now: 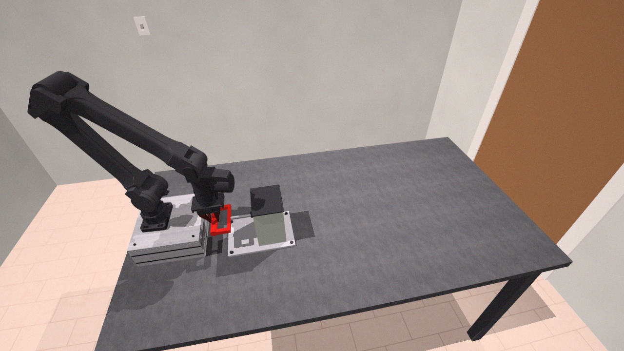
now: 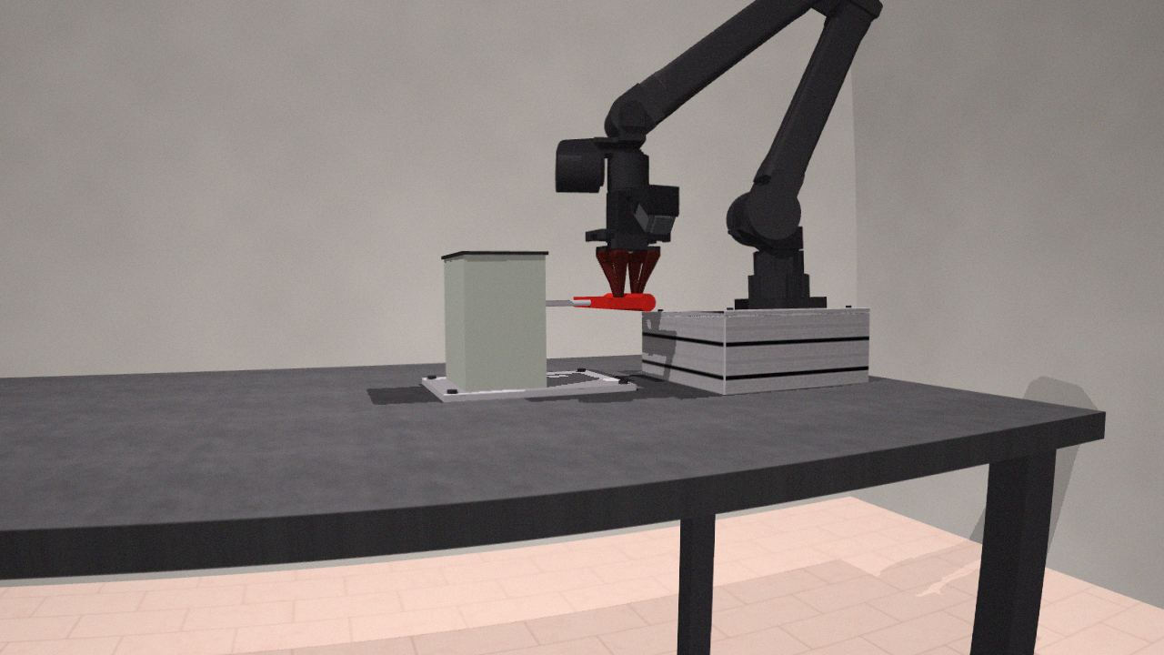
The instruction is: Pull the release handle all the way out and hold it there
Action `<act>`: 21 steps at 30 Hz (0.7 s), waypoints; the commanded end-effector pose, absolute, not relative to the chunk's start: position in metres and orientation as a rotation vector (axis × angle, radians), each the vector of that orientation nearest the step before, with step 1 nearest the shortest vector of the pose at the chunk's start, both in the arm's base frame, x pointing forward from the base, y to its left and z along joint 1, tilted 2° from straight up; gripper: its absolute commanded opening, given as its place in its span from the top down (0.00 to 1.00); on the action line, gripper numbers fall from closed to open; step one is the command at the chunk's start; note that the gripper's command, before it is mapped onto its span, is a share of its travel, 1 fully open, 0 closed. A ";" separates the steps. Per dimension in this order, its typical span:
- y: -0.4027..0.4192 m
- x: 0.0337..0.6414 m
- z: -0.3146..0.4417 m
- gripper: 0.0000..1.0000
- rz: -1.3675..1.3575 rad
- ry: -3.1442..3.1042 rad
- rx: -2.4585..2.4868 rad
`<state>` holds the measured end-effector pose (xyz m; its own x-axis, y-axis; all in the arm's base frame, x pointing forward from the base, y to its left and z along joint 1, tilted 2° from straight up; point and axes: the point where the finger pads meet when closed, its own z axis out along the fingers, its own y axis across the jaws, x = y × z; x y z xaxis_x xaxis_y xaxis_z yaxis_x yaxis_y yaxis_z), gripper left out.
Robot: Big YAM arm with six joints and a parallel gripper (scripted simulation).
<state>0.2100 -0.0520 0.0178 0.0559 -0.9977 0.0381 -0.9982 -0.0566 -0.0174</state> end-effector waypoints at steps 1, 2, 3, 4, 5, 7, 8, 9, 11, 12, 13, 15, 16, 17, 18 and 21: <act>-0.054 0.150 0.020 1.00 -0.099 -2.092 2.180; -0.054 0.150 0.020 1.00 -0.100 -2.092 2.180; -0.054 0.149 0.019 1.00 -0.100 -2.092 2.180; -0.054 0.149 0.019 1.00 -0.100 -2.092 2.180; -0.054 0.149 0.019 1.00 -0.100 -2.092 2.180; -0.054 0.149 0.020 1.00 -0.099 -2.093 2.180; -0.054 0.149 0.020 1.00 -0.099 -2.093 2.180; -0.054 0.149 0.020 1.00 -0.099 -2.093 2.180; -0.054 0.149 0.020 1.00 -0.098 -2.094 2.179; -0.055 0.149 0.020 1.00 -0.097 -2.094 2.179; -0.055 0.149 0.020 1.00 -0.097 -2.094 2.179; -0.055 0.149 0.020 1.00 -0.096 -2.095 2.178; -0.055 0.149 0.020 1.00 -0.095 -2.095 2.178; -0.055 0.149 0.020 1.00 -0.095 -2.096 2.177; -0.055 0.149 0.020 1.00 -0.095 -2.096 2.177; -0.055 0.149 0.020 1.00 -0.093 -2.097 2.176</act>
<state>0.2056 -0.0523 0.0178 0.0563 -0.9977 0.0381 -0.9982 -0.0570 -0.0180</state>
